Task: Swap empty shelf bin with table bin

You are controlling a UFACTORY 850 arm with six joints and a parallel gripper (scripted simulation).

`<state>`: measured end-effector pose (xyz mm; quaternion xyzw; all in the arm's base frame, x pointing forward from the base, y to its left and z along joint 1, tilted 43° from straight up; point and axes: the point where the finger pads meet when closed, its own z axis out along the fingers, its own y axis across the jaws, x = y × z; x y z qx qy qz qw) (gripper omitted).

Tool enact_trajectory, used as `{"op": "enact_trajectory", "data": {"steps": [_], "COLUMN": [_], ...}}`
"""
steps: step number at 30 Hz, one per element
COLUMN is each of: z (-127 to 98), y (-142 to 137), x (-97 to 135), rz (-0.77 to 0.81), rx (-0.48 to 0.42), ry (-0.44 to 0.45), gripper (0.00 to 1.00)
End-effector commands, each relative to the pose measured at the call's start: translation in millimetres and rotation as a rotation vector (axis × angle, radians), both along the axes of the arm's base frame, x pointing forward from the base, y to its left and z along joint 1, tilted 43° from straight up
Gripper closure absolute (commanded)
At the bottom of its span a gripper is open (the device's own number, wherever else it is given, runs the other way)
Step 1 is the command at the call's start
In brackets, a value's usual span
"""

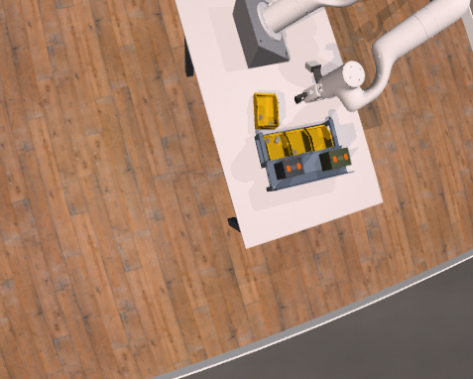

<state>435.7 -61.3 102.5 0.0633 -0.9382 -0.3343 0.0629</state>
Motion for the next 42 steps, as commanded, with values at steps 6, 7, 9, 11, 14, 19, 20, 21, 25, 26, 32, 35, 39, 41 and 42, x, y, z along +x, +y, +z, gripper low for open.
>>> {"op": "enact_trajectory", "data": {"steps": [6, 7, 9, 11, 14, 19, 20, 21, 25, 26, 32, 35, 39, 41, 42], "z": [-2, -2, -2, -3, -3, -3, -3, -3, -3, -3, -3, -3, -3, -3, -3], "y": [-7, -8, -9, -11, -12, -14, -14, -14, -14, -14, -14, -14, -14, -14, -14], "x": [9, 10, 12, 13, 15, 17, 17, 17, 17, 17, 17, 17, 17, 17, 17], "rz": [-0.067, -0.073, -0.085, -0.095, -0.106, -0.117, -0.119, -0.119, -0.122, -0.122, -0.123, -0.123, -0.123, -0.123, -0.123], "rx": [0.032, 0.035, 0.040, 0.044, 0.049, 0.054, 0.054, 0.054, 0.055, 0.056, 0.056, 0.056, 0.056, 0.056, 0.056], "ry": [-0.024, -0.027, -0.031, -0.034, -0.038, -0.043, -0.043, -0.043, -0.044, -0.044, -0.045, -0.045, -0.045, -0.045, -0.045], "gripper": [0.00, 0.00, 0.00, 0.00, 0.00, 0.00, 0.00, 0.00, 0.00, 0.00, 0.00, 0.00, 0.00, 0.00, 0.00]}}
